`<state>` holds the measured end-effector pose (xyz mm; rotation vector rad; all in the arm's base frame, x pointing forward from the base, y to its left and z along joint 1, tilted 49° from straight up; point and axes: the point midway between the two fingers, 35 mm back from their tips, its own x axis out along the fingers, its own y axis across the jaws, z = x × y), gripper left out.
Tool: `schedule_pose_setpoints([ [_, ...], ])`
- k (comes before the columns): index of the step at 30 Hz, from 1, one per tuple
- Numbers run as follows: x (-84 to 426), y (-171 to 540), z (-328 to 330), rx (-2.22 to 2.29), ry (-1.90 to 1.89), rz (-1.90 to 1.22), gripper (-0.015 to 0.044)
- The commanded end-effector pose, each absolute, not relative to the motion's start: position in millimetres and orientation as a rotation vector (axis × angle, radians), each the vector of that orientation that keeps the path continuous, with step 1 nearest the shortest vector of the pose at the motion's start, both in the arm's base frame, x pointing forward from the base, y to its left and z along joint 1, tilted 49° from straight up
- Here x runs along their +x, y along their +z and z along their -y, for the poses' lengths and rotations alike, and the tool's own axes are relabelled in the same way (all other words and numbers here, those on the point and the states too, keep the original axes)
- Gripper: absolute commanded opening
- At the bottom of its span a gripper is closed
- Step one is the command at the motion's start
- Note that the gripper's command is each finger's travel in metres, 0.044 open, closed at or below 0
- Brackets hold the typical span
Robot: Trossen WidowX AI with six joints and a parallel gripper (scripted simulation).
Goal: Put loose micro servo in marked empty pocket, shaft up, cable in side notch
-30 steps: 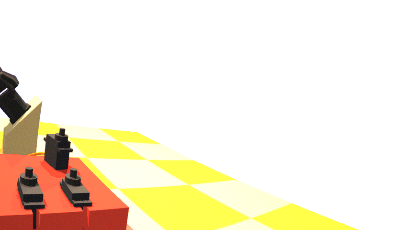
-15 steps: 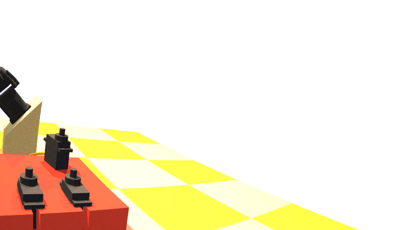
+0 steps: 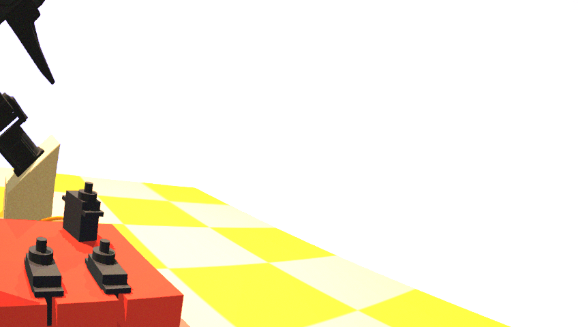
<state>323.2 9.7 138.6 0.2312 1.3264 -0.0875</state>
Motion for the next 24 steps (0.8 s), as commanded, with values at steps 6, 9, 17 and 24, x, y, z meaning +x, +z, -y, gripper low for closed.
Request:
schedule_pose_setpoints([
  [6, 293, 84, -42, 0.087, -0.186, -1.532, 0.0440],
  [9, 281, 69, -51, 0.020, -0.225, -1.587, 0.0440],
  [17, 246, 35, -69, -0.185, -0.334, -1.678, 0.0440],
  [24, 216, 14, -77, -0.407, -0.429, -1.698, 0.0440],
])
